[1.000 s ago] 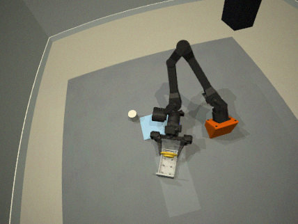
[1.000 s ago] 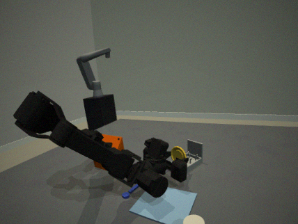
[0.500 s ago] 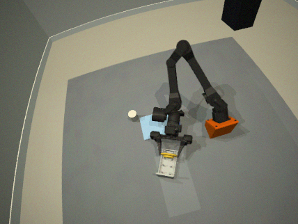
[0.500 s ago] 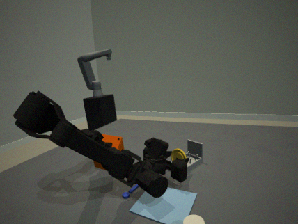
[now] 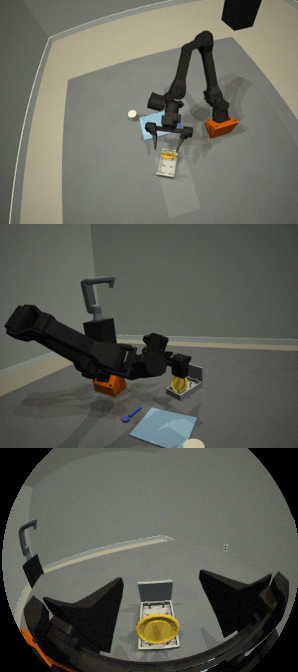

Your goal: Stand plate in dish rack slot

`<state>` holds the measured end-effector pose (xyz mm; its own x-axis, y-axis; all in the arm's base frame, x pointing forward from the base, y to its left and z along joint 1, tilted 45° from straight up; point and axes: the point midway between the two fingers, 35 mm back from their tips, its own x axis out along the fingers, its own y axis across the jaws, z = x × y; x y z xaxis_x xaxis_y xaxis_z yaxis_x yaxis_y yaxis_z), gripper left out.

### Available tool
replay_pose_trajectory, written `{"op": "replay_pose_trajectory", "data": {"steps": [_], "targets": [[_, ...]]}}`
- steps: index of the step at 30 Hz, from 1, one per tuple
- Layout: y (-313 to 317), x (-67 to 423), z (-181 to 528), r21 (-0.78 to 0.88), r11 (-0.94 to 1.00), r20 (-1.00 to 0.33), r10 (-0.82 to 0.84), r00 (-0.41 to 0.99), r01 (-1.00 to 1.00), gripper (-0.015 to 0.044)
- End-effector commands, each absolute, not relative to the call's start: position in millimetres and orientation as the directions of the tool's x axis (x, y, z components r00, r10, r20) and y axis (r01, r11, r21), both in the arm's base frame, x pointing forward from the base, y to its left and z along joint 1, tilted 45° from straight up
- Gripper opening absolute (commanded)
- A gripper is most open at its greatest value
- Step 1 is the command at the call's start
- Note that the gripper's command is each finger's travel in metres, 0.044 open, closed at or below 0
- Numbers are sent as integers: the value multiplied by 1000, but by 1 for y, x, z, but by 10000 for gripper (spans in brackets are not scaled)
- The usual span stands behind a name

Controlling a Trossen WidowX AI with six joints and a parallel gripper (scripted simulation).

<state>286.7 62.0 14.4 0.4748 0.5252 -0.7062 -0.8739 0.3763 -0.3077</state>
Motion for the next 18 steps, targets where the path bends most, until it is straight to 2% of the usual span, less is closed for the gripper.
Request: {"op": "replay_pose_trajectory", "data": {"steps": [1,5,18], "targets": [[78,289,31,-300,396,-703,524,482,-868,400],[78,289,30,-284,406,-713,516,474,-869,400],[85,279,25,-56,608,-888,332,318,-792,400]]}}
